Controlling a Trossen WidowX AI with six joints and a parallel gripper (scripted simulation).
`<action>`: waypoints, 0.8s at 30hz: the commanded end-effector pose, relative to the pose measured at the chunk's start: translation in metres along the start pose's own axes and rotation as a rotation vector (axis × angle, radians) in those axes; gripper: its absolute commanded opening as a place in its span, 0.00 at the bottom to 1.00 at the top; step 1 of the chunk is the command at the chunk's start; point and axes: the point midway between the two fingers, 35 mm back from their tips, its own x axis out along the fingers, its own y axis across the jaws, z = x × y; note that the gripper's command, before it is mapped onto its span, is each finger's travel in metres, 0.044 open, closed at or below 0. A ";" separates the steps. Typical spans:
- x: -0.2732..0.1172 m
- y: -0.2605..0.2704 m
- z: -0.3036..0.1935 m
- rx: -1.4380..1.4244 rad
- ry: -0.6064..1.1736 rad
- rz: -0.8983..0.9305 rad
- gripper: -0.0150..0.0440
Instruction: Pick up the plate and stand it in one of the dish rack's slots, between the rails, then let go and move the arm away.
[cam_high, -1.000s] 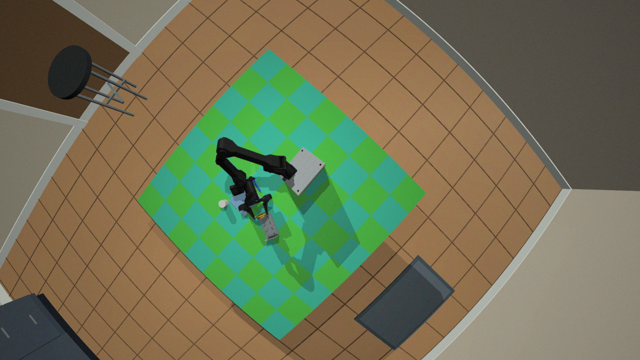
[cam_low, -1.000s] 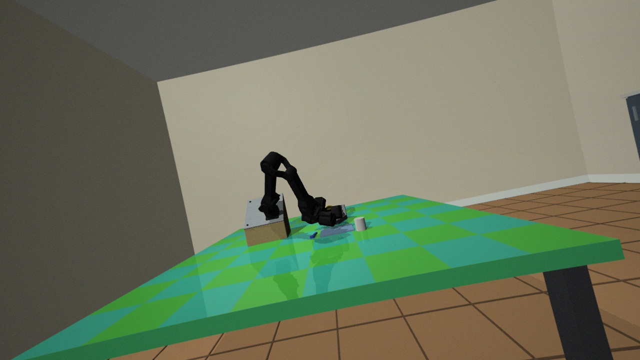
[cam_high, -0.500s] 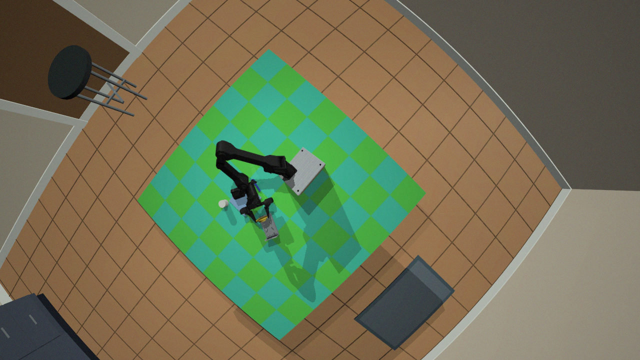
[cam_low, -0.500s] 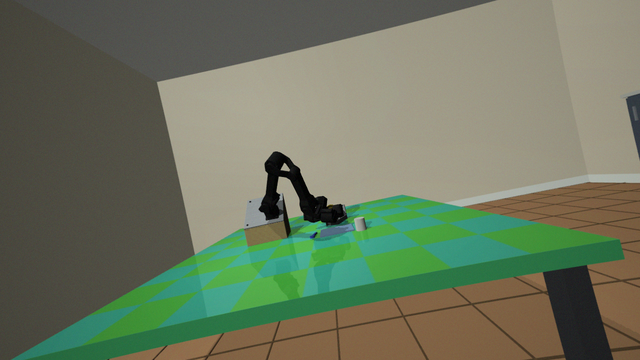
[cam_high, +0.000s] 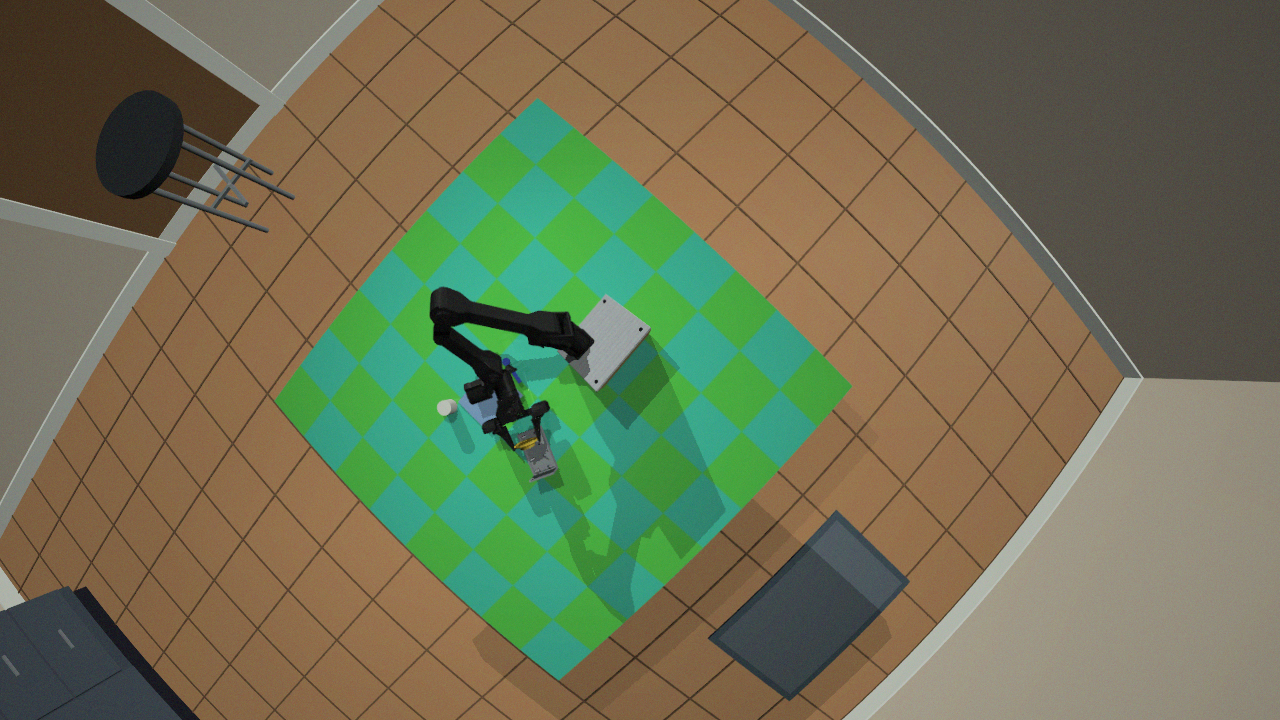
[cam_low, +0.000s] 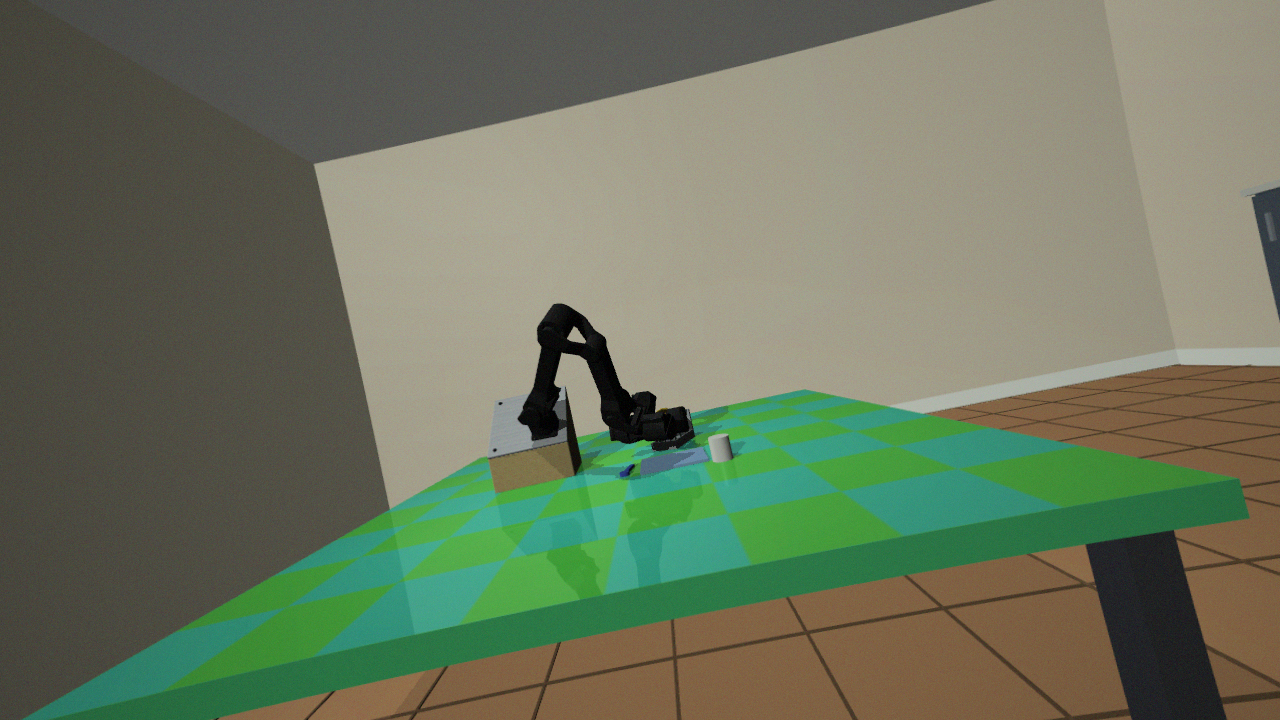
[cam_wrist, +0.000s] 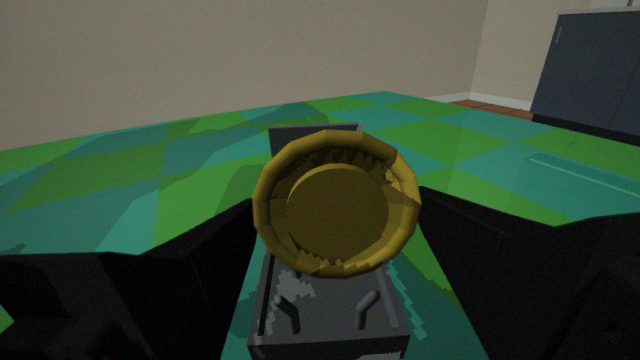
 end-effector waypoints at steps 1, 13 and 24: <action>0.005 0.005 0.000 0.009 -0.001 0.010 0.25; 0.005 0.005 -0.016 0.003 0.008 0.001 0.25; 0.006 0.006 -0.017 0.003 0.008 0.004 0.34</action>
